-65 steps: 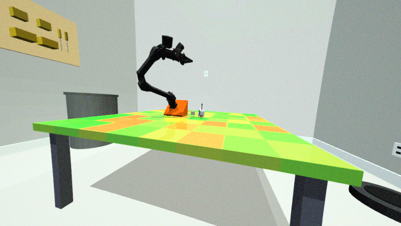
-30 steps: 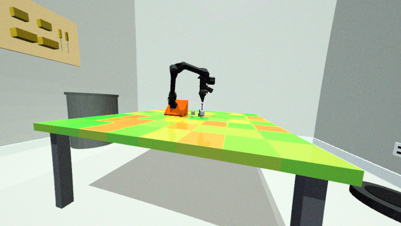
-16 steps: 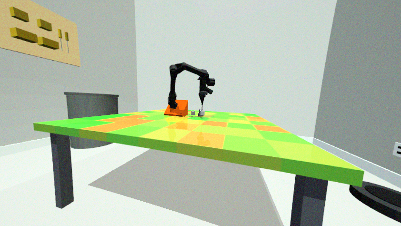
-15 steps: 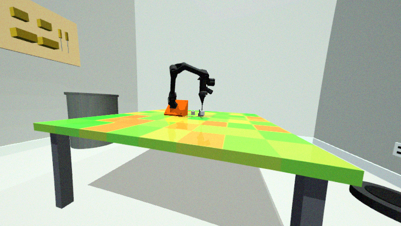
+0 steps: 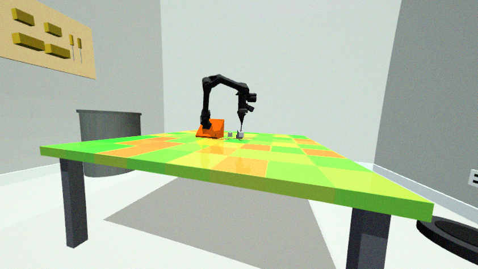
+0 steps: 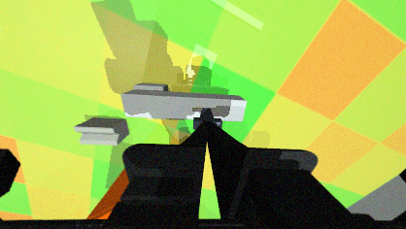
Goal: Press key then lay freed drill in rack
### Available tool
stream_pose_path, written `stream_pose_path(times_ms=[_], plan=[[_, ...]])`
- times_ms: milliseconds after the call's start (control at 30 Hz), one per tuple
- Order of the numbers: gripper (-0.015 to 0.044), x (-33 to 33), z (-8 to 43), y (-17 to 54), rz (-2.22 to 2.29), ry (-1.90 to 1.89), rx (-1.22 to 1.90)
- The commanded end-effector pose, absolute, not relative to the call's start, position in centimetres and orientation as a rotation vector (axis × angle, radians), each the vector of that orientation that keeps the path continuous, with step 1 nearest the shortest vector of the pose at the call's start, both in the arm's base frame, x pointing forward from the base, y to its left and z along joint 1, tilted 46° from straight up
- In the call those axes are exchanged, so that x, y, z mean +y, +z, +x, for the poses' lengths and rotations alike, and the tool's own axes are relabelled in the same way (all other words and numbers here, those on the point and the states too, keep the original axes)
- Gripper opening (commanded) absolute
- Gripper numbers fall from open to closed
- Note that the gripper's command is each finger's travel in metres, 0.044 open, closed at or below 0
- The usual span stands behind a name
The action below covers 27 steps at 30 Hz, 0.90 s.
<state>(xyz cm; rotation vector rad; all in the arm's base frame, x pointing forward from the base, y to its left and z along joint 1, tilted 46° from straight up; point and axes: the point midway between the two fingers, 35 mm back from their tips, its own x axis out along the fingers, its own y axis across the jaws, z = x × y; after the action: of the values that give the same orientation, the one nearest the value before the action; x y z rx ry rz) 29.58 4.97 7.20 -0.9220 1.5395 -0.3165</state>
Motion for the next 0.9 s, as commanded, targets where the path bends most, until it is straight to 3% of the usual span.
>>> stream_pose_path(times_ms=[0,867], plan=[[0.0000,4.20,29.44,6.77,-0.930,-0.329,1.557],[0.0000,3.50,29.07,6.44,-0.931,-0.329,1.557]])
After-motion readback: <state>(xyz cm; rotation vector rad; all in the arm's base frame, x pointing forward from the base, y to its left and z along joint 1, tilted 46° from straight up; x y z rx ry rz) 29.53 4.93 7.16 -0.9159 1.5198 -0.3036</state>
